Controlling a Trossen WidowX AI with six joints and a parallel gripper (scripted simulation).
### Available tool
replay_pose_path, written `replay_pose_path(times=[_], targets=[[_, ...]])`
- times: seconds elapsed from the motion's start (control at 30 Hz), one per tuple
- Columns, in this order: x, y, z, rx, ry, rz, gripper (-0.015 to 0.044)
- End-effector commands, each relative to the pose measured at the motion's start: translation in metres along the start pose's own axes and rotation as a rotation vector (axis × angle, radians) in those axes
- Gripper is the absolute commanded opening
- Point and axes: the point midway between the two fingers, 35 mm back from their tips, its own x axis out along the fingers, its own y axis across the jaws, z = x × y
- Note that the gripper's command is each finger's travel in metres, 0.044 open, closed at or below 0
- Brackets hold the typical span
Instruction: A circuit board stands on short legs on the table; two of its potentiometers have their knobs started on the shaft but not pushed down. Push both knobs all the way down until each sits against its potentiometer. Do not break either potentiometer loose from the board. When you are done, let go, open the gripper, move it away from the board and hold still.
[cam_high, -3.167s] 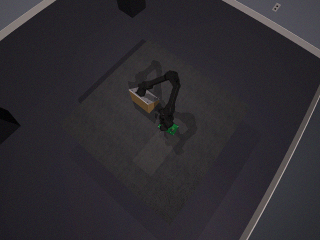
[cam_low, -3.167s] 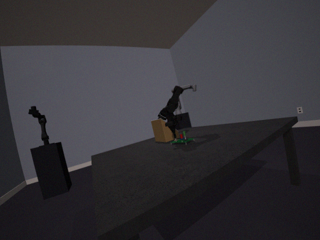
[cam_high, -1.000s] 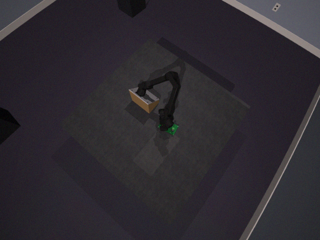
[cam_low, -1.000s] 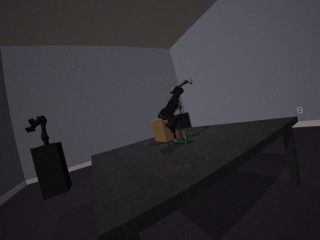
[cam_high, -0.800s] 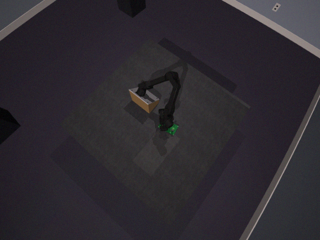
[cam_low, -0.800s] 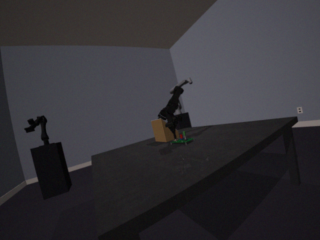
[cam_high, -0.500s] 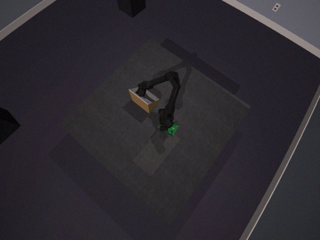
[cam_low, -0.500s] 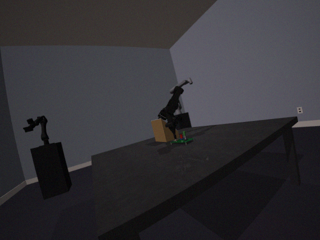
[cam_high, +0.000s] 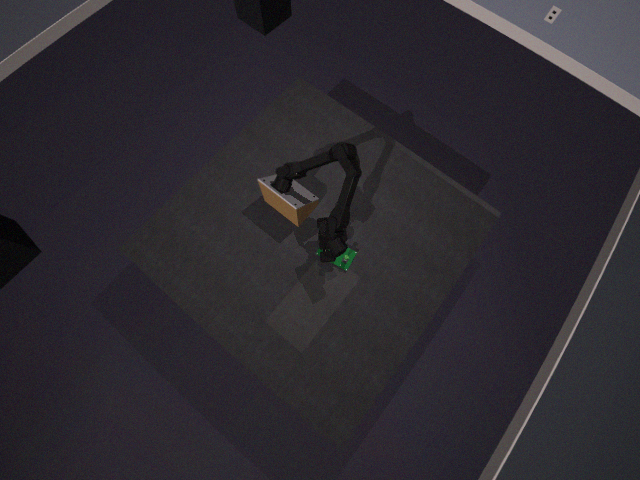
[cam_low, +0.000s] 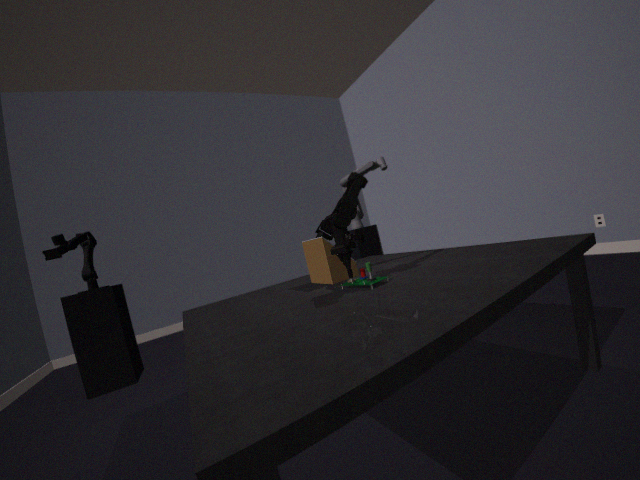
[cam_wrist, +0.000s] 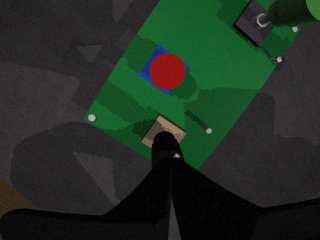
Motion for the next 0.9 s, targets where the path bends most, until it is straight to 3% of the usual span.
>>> replay_pose_path(times=[0.0,0.87], targets=[[0.008,0.001,0.001,-0.016,0.003,0.009,0.0],[-0.014,0.0,0.001,-0.016,0.004,0.008,0.0]])
